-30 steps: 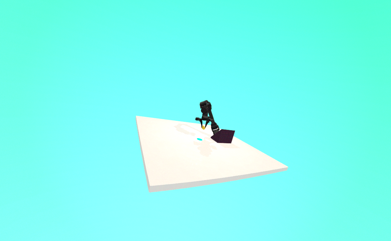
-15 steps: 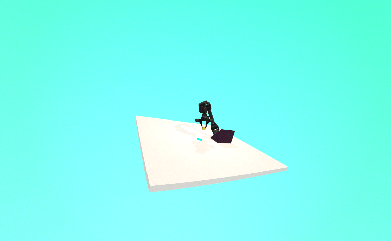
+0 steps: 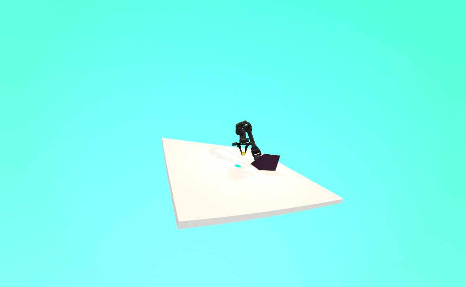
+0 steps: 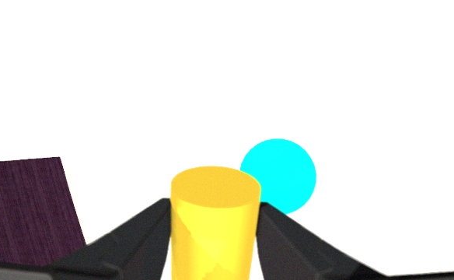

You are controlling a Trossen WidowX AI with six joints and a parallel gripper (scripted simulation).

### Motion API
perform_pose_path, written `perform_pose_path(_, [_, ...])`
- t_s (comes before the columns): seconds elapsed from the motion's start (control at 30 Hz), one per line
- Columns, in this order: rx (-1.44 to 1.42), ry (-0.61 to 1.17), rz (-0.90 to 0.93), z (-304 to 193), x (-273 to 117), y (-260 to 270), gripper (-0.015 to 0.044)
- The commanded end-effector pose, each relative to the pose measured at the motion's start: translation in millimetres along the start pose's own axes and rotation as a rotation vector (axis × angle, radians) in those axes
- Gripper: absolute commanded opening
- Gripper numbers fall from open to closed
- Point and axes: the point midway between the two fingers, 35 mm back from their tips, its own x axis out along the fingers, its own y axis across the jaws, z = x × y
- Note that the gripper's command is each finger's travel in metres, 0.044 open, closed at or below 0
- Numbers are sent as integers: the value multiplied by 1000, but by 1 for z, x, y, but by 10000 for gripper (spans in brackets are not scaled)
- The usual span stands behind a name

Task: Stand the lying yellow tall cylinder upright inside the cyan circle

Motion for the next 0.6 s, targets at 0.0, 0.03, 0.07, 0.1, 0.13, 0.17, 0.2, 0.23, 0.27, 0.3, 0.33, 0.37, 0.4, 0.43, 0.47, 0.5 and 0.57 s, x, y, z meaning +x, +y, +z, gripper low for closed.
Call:
perform_pose_path(0.0, [0, -38, 15, -1, -1, 1, 105])
perform_pose_path(0.03, [0, -45, 18, -1, -1, 1, 105])
perform_pose_path(0.07, [-1, -51, 22, -1, 0, 1, 105])
perform_pose_path(0.1, [-1, -58, 25, -1, 0, 1, 105])
perform_pose_path(0.13, [-1, -64, 29, -2, 0, 1, 105])
perform_pose_path(0.17, [-1, -71, 32, -2, 0, 1, 105])
perform_pose_path(0.2, [-1, -77, 36, -2, 1, 1, 105])
perform_pose_path(0.23, [-1, -84, 39, -2, 1, 1, 105])
perform_pose_path(0.27, [-2, -90, 42, -2, 1, 1, 105])
perform_pose_path(0.3, [-2, -97, 45, -2, 1, 1, 105])
perform_pose_path(0.33, [-2, -104, 49, -2, 1, 1, 105])
perform_pose_path(0.37, [-2, -110, 52, -2, 2, 1, 105])
perform_pose_path(0.4, [-2, -117, 55, -2, 2, 2, 105])
perform_pose_path(0.43, [-3, -124, 58, -2, 2, 2, 105])
perform_pose_path(0.47, [-3, -131, 61, -3, 2, 2, 105])
perform_pose_path(0.5, [-3, -137, 64, -3, 2, 2, 105])
perform_pose_path(0.57, [-4, -151, 69, -3, 3, 2, 105])
